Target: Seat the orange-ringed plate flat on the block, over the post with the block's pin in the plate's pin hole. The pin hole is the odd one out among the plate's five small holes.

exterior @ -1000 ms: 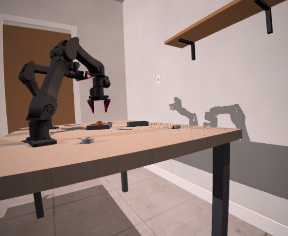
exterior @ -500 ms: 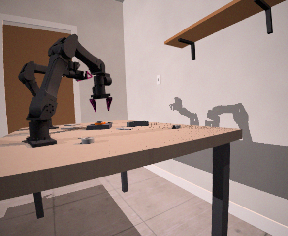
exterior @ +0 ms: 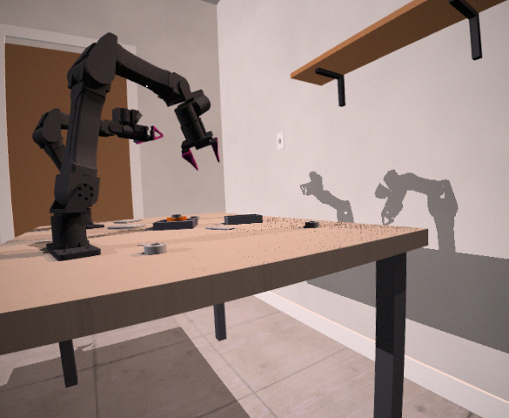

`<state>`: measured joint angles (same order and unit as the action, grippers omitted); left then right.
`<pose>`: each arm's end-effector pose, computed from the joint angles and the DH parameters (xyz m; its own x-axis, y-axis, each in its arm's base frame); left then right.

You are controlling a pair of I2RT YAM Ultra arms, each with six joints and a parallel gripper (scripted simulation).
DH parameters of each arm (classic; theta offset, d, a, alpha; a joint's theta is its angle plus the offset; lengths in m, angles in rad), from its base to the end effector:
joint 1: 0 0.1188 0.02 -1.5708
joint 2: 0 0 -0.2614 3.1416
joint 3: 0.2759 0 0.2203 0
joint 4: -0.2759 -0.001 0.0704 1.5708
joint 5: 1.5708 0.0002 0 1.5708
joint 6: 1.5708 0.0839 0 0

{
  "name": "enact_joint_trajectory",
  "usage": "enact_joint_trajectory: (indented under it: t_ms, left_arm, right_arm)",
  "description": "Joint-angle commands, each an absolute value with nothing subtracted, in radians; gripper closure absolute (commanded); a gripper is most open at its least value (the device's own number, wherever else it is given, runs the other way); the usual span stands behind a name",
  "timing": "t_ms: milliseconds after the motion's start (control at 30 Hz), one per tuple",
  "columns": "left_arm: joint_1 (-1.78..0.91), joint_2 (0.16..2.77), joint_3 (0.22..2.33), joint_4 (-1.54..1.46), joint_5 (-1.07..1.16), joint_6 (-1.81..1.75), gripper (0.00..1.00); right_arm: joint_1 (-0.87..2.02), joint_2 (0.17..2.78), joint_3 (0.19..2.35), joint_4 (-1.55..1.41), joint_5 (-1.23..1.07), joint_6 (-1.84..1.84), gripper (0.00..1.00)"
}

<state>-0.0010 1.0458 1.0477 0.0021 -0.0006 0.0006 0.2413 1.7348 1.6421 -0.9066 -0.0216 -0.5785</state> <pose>0.2551 0.0008 0.4058 0.0040 0.0006 -1.0000 0.0004 1.0000 0.0006 0.3514 0.0894 0.2870 -0.5470 -0.6976 -0.4628 -0.6561 0.7006 -0.2805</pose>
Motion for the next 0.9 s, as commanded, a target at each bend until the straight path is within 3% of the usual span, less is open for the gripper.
enact_joint_trajectory:
  t_ms: [0, 333, 800, 867]
  left_arm:
    - [-0.001, 1.052, 1.051, 0.001, 0.001, -0.005, 0.0]
    - [0.004, 1.064, 1.04, -0.003, 0.003, -0.006, 0.0]
    - [0.0, 1.038, 1.063, 0.008, 0.002, -0.006, 0.0]
    - [0.0, 1.038, 1.063, 0.011, 0.002, -0.006, 0.0]
  right_arm:
    - [0.207, 1.656, 1.664, -0.772, -0.044, -0.462, 0.21]
    - [0.145, 1.415, 1.511, -0.503, -0.034, -0.286, 0.21]
    - [-0.014, 1.097, 1.515, -0.306, -0.073, -0.051, 0.21]
    - [-0.011, 1.029, 1.411, -0.122, -0.045, 0.031, 0.21]
